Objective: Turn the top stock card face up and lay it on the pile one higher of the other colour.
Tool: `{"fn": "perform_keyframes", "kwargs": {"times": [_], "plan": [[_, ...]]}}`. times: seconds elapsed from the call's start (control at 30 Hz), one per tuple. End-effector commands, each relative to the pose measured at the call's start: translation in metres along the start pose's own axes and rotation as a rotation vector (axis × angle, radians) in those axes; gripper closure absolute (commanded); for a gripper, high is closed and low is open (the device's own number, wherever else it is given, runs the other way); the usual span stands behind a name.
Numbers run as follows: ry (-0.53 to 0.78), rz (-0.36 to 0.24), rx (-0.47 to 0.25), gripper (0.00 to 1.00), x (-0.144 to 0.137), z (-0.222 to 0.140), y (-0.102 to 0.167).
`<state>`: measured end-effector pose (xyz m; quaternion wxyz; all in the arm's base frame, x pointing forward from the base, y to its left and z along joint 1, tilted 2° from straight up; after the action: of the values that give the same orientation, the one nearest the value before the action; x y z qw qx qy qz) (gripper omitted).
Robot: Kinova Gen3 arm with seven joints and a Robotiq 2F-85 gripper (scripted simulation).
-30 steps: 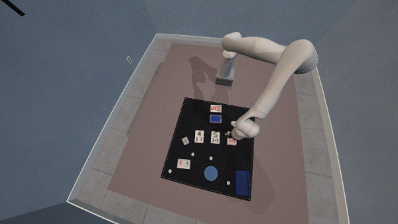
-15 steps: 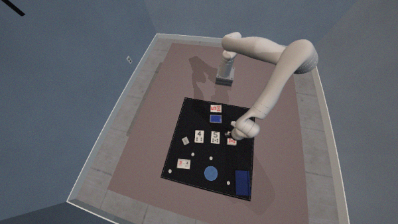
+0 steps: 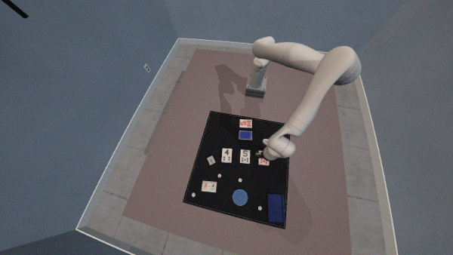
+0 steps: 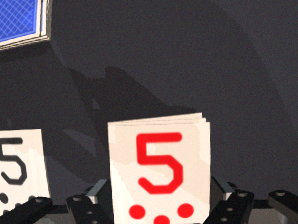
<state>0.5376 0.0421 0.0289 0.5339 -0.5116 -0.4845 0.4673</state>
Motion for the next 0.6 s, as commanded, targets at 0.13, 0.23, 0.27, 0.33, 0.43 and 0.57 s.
{"fn": "perform_keyframes", "kwargs": {"times": [0.13,0.23,0.27,0.33,0.43,0.57], "plan": [[-0.006,0.0,-0.004,0.28,-0.0008,-0.0024,0.0],[-0.006,0.0,-0.004,0.28,-0.0008,-0.0024,0.0],[-0.006,0.0,-0.004,0.28,-0.0008,-0.0024,0.0],[-0.006,0.0,-0.004,0.28,-0.0008,-0.0024,0.0],[-0.006,0.0,-0.004,0.28,-0.0008,-0.0022,0.0],[-0.003,0.001,-0.001,0.28,-0.0018,0.0002,0.0005]]}}
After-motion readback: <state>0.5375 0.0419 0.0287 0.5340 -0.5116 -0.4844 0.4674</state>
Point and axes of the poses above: the point where the finger pads meet when closed, its own y axis out along the fingers, its own x axis across the jaws, z = x × y, the point moved 9 cm from there along -y, back along the fingers
